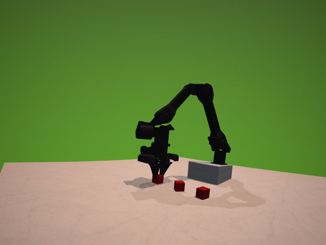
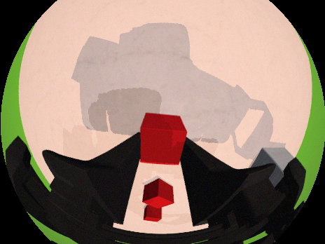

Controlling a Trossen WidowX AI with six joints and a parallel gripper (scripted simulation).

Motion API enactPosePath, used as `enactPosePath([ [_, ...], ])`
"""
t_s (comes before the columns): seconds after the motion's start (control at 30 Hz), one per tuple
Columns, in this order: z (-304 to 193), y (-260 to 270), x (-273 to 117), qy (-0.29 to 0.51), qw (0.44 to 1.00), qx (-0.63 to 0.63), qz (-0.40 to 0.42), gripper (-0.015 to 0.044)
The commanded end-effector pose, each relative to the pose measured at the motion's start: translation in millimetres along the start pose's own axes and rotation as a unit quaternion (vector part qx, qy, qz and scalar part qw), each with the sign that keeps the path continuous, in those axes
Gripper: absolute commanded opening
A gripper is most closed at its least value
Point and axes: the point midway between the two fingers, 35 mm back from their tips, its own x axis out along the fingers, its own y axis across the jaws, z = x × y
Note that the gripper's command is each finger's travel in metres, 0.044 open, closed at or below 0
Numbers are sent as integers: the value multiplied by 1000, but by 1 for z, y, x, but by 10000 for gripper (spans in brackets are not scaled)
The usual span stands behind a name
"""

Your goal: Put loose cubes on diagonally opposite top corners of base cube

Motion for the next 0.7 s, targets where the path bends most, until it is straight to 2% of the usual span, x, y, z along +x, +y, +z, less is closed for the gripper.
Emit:
enactPosePath([
  [0.0, 2, 6, -11, -4, 1000, -2, 14, 105],
  [0.67, 3, 7, -37, -2, 1000, -1, 6, 105],
])
